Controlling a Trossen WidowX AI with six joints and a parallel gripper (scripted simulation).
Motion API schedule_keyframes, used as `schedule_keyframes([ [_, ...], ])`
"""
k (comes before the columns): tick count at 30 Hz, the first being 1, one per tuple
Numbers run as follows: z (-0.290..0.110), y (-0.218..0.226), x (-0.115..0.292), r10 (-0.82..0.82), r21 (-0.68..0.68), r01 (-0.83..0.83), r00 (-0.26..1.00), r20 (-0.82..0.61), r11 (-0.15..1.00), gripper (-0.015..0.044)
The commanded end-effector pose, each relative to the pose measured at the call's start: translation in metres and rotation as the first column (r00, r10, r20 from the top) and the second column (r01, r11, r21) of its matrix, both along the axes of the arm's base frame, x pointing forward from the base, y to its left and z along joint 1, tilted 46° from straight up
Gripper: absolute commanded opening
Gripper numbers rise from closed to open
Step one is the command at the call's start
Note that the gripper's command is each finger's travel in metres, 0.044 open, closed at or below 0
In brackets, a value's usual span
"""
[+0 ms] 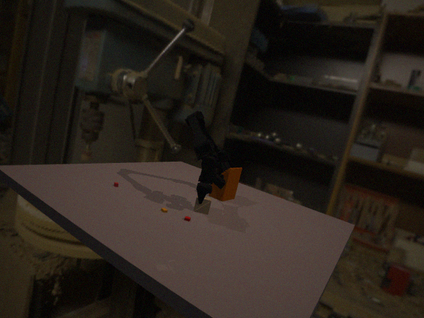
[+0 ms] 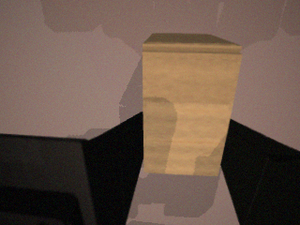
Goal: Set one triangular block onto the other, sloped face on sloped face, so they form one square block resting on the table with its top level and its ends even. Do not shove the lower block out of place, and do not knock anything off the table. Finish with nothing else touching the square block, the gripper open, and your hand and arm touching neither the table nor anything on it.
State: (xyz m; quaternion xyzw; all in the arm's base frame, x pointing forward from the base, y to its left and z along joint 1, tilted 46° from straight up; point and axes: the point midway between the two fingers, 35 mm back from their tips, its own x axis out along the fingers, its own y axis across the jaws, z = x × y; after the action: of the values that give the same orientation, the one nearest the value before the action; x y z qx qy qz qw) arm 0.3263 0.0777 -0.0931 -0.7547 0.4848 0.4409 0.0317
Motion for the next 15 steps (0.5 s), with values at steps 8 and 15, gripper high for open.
schedule_keyframes([
  [8,-0.0006,-0.0009,0.0003,0.006,-0.005,-0.006,1.000,-0.001,1.000,0.0000],
  [15,-0.0015,-0.0014,0.0002,0.006,-0.004,-0.006,1.000,-0.001,1.000,0.0000],
])
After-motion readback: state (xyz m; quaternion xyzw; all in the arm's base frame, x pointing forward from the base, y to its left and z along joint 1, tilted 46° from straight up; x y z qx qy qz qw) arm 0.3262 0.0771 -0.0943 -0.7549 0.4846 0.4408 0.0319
